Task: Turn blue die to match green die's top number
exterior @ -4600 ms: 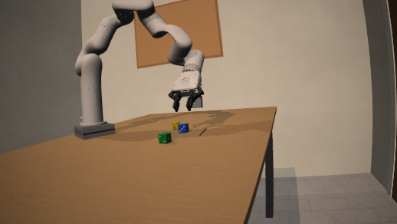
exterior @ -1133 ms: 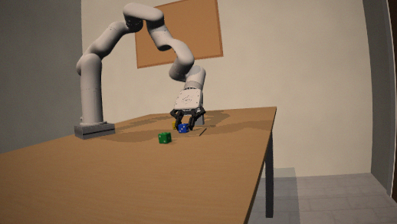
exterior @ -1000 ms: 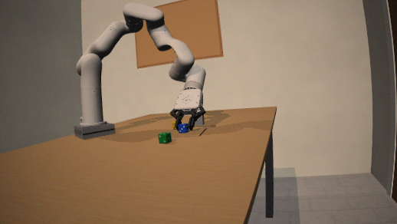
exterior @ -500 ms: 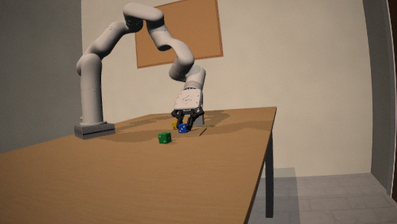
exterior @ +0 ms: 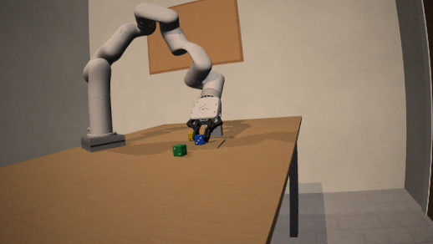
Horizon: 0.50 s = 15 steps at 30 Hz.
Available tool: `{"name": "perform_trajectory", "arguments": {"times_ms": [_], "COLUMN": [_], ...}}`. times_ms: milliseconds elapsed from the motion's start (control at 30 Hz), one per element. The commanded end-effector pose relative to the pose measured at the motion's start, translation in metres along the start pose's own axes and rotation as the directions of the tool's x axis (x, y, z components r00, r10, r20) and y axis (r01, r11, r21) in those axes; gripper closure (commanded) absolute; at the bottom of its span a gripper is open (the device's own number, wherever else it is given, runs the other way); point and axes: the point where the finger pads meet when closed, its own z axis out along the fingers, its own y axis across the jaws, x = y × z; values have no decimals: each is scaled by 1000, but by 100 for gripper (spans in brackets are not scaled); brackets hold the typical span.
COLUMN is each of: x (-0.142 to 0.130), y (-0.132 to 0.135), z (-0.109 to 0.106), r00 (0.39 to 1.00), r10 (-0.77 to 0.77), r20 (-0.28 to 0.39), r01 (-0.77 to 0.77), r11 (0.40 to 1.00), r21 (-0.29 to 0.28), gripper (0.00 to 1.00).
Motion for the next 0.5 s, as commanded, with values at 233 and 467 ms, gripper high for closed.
{"name": "perform_trajectory", "arguments": {"times_ms": [233,467], "x": [-1,-5], "y": [1,1], "z": [-1,-5], "r00": [1000,1000], "r10": [2,2], "r20": [-1,-1], "r01": [-2,-2], "r11": [1000,1000], "r21": [-2,-2], "gripper": [73,73]}}
